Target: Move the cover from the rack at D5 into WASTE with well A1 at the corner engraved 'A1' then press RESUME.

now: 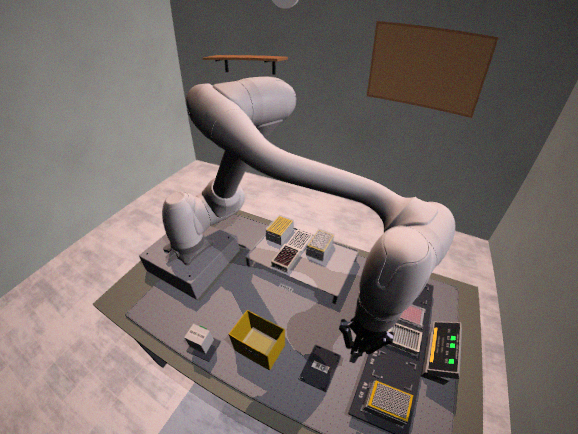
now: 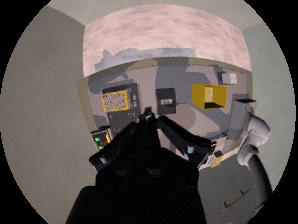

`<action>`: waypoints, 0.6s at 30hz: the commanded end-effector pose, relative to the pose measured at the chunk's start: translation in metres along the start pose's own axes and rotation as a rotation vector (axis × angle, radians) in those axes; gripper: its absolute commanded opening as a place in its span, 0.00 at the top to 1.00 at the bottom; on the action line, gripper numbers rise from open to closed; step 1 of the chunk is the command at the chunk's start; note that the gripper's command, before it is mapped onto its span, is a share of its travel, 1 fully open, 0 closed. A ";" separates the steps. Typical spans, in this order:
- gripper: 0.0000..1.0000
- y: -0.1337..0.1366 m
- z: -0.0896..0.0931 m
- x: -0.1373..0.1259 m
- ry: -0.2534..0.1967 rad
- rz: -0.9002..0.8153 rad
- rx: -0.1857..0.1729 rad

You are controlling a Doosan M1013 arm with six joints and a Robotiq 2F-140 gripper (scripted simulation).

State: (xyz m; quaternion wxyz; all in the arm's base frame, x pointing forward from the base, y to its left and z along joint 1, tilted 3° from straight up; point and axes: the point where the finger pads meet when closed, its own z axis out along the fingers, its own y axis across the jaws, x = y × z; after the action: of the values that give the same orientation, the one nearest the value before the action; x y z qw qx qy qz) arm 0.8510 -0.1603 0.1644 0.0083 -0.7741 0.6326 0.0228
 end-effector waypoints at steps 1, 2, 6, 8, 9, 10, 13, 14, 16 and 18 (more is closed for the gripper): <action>1.00 0.000 0.000 -0.001 0.000 -0.001 0.000; 1.00 0.000 0.000 -0.001 0.000 -0.001 0.000; 1.00 0.020 0.000 -0.004 0.000 -0.081 0.000; 1.00 0.030 0.000 -0.005 0.000 -0.121 0.000; 1.00 0.035 0.000 -0.005 0.000 -0.141 0.000; 1.00 0.040 0.000 -0.006 0.000 -0.161 0.000; 1.00 0.055 0.000 -0.007 0.000 -0.221 0.000; 1.00 0.060 0.000 -0.008 0.000 -0.241 0.000; 1.00 0.070 0.000 -0.009 0.000 -0.281 0.000; 1.00 0.075 0.000 -0.009 0.000 -0.301 0.000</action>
State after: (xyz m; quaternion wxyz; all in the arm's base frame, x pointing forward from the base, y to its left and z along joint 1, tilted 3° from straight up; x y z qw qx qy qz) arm 0.7849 -0.1654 0.1659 0.0111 -0.8510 0.5245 0.0215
